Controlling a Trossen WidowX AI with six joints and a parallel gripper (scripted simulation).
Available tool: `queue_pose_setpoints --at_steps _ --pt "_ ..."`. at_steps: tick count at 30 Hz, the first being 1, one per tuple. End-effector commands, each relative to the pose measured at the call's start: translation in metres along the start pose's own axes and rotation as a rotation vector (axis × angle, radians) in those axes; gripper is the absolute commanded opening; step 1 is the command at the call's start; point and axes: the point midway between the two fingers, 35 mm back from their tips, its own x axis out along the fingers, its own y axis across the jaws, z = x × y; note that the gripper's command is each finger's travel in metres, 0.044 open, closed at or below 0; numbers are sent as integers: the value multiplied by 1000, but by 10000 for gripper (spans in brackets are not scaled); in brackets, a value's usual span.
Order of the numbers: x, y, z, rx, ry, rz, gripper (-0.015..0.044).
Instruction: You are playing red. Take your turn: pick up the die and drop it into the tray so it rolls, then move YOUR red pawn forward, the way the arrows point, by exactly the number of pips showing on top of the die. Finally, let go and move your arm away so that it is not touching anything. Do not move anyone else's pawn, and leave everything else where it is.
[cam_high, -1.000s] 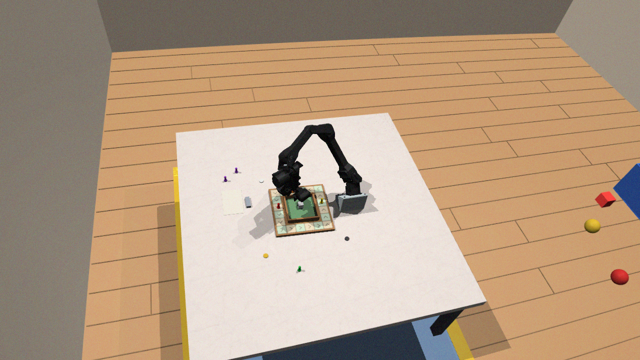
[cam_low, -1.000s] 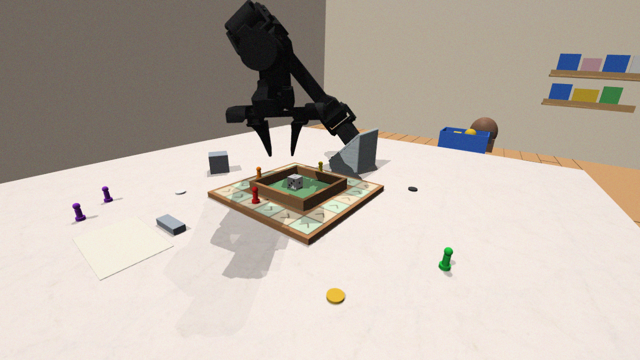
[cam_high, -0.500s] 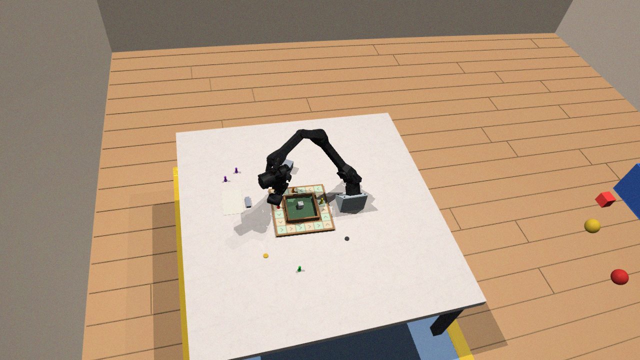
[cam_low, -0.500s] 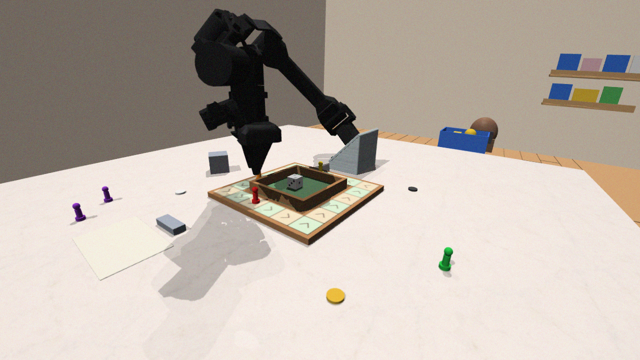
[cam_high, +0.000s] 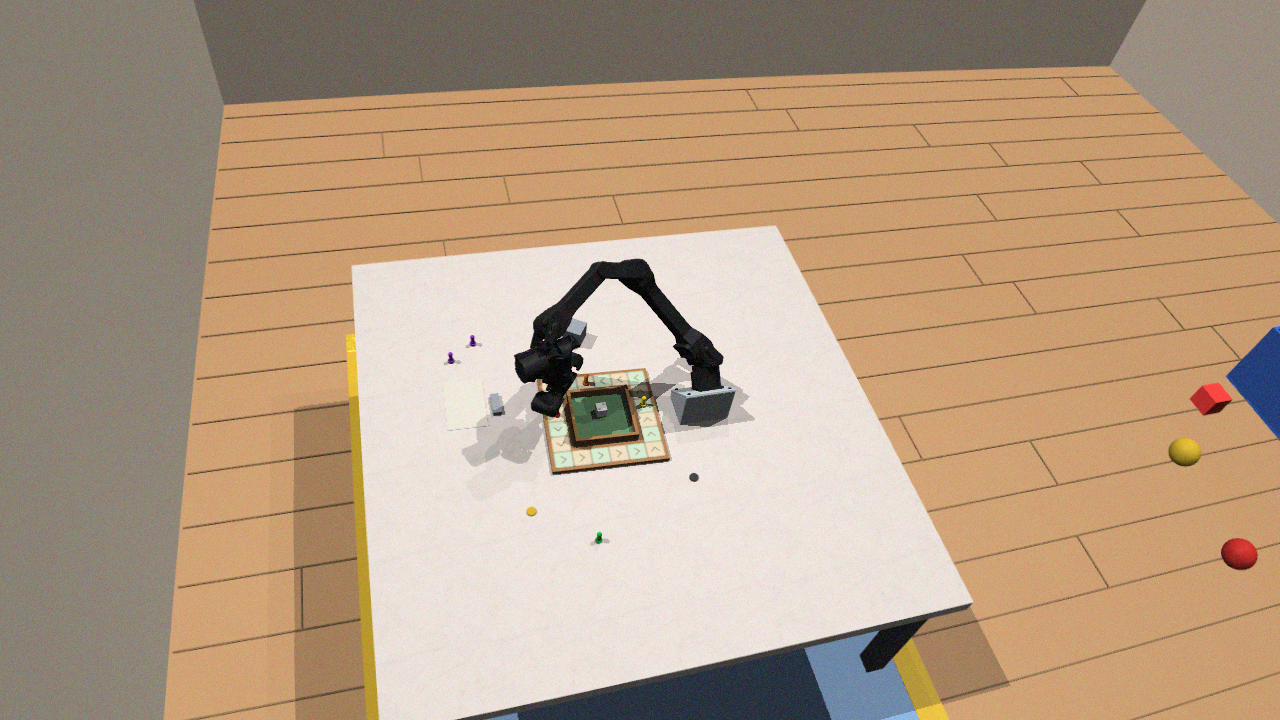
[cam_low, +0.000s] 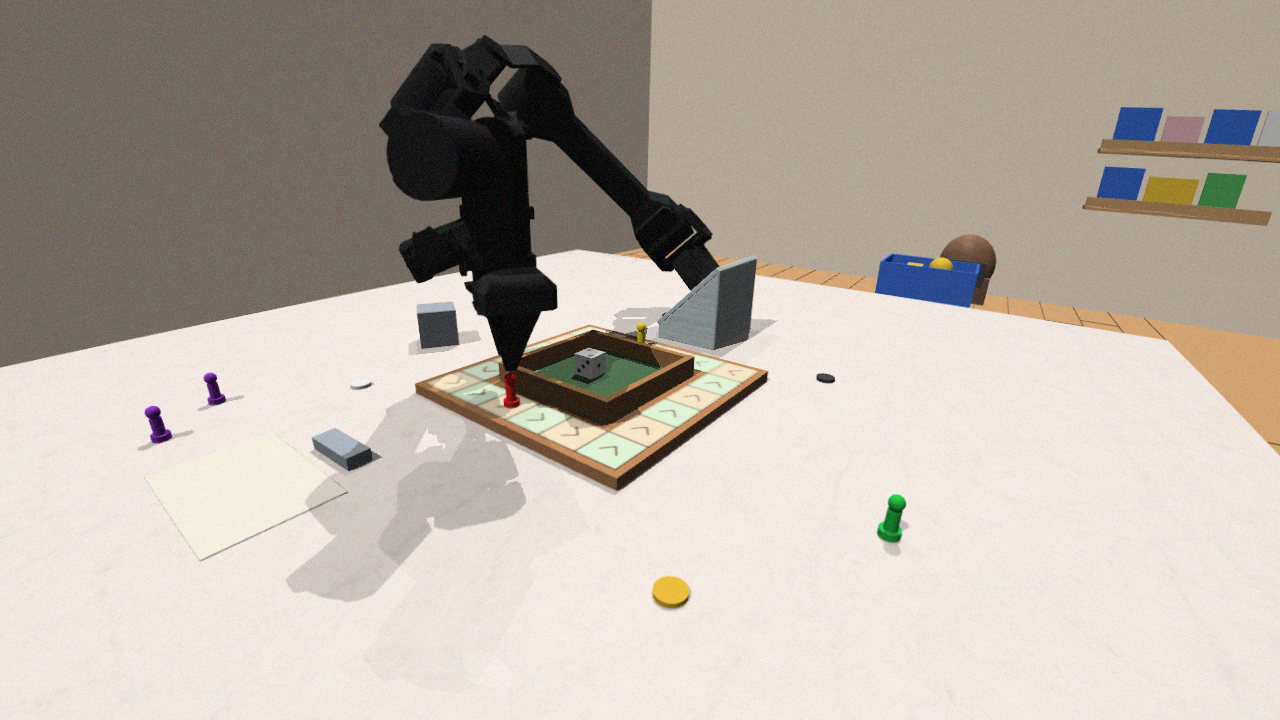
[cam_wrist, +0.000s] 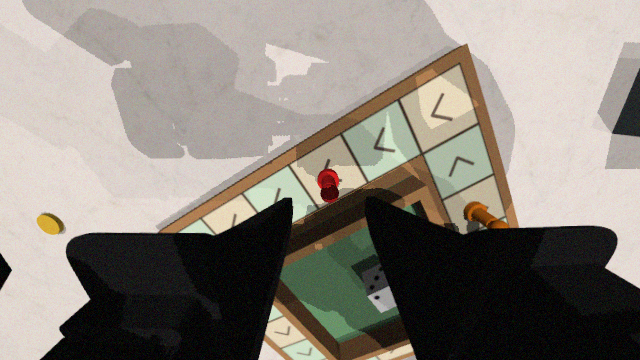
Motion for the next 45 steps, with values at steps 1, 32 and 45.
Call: queue_pose_setpoints --at_steps 1,32,45 --pt "6 0 -1 -8 -1 -6 200" --pt "38 -1 -1 -8 -2 -7 35" --pt "3 4 3 -9 0 -2 0"
